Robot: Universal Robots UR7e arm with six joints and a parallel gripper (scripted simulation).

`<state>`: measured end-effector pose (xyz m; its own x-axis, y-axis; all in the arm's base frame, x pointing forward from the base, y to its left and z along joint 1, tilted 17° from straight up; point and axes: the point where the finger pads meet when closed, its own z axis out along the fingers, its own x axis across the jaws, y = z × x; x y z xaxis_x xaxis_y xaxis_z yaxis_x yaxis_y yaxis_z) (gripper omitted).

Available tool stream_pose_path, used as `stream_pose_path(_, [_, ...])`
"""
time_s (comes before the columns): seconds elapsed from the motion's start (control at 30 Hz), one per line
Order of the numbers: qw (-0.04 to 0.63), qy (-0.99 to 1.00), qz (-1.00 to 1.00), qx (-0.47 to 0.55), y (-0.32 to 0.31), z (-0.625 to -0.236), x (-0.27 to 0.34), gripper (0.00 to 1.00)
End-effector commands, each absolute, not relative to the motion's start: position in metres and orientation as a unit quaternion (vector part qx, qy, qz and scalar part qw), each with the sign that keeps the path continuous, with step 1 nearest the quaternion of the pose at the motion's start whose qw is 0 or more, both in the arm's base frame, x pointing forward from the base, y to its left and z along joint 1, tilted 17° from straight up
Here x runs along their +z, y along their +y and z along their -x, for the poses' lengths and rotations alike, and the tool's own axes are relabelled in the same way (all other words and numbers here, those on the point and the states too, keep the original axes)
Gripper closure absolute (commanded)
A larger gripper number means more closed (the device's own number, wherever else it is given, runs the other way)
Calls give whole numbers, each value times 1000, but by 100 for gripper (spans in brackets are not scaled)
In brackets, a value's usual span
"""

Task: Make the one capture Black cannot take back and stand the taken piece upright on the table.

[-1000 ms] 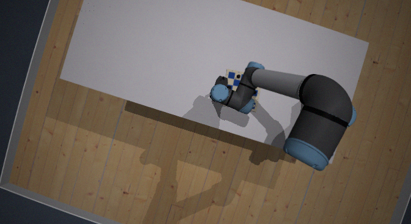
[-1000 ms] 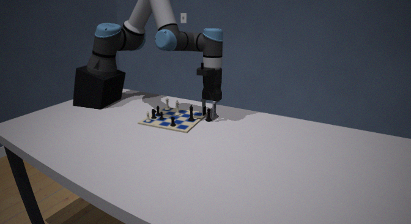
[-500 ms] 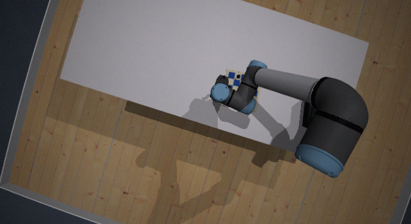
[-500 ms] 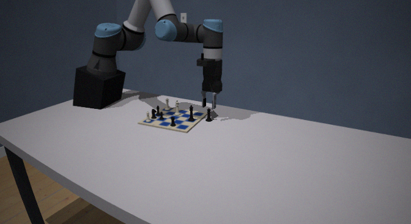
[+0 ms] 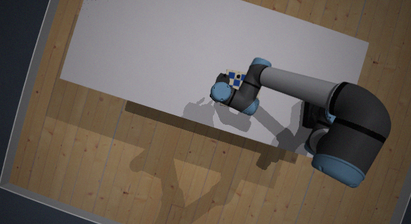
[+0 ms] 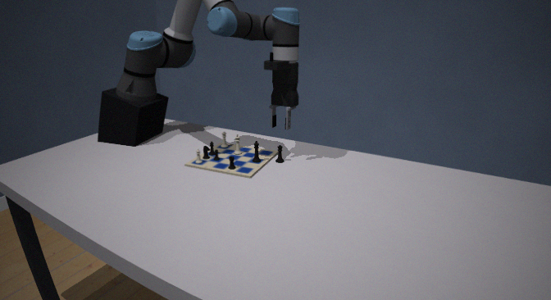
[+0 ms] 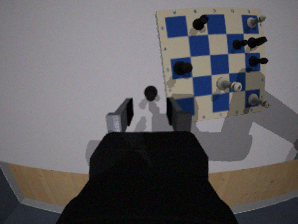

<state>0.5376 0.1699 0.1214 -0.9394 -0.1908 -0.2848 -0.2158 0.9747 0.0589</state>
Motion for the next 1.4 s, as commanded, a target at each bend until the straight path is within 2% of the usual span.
stream_pose_path(0.0, [140, 984, 103, 45, 169, -536, 126, 0])
stream_pose_path(0.87, [140, 983, 112, 44, 168, -530, 125, 0])
stream_pose_path(1.03, [141, 979, 143, 39, 162, -505, 124, 0])
stream_pose_path(1.27, [144, 964, 223, 27, 152, -441, 113, 0])
stream_pose_path(1.37, [144, 961, 236, 25, 150, -431, 111, 0])
